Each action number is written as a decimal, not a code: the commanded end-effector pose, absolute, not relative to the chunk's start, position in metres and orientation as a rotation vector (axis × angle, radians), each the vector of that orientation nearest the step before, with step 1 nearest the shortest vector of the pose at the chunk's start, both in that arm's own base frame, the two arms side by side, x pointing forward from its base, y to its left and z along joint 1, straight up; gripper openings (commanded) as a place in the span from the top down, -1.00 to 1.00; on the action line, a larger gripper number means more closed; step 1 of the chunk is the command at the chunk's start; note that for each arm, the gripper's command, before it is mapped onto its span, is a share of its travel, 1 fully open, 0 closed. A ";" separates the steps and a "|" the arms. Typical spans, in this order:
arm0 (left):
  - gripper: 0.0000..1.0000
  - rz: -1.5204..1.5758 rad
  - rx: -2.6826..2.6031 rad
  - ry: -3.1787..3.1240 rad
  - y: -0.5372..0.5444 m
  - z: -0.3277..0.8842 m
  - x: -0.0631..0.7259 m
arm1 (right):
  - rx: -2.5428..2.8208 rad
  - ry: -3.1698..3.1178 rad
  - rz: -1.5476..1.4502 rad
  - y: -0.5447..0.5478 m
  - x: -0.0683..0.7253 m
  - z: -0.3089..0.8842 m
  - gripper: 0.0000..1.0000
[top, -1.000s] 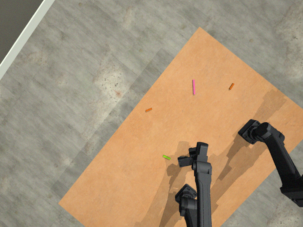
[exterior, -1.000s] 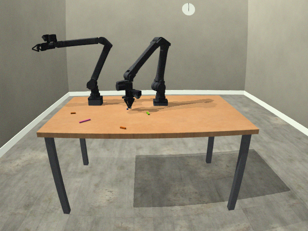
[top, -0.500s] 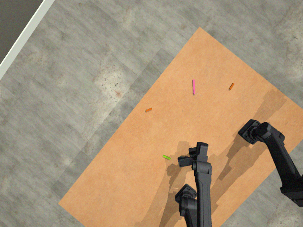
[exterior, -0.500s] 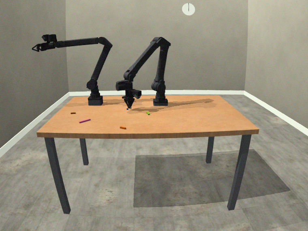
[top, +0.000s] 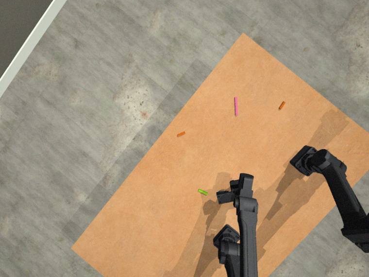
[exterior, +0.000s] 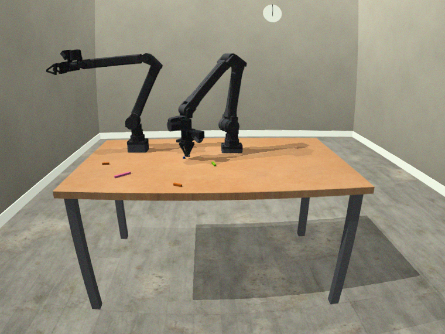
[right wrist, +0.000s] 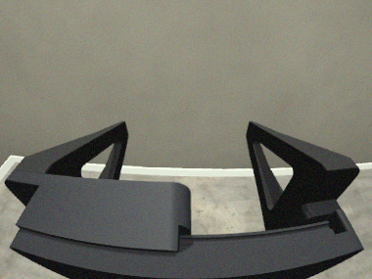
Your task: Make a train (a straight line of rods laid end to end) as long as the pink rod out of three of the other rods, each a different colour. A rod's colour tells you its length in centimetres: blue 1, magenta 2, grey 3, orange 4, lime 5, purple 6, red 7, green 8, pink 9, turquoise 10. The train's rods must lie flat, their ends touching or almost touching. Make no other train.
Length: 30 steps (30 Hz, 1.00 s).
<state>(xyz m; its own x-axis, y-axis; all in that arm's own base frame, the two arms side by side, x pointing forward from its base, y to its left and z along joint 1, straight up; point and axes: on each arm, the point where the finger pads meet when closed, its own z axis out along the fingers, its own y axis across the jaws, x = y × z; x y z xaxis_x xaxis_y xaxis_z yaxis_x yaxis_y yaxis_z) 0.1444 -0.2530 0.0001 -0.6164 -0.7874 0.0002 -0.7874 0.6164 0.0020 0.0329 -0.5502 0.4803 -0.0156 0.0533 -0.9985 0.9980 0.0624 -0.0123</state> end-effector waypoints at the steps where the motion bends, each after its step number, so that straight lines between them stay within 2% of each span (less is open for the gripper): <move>1: 0.91 0.056 1.389 -2.821 -0.267 0.010 0.150 | 1.175 1.230 -1.175 -0.544 0.024 0.501 -1.00; 30: 0.91 0.041 1.389 -2.820 -0.265 0.003 0.149 | 1.175 1.230 -1.175 -0.544 0.024 0.501 -1.00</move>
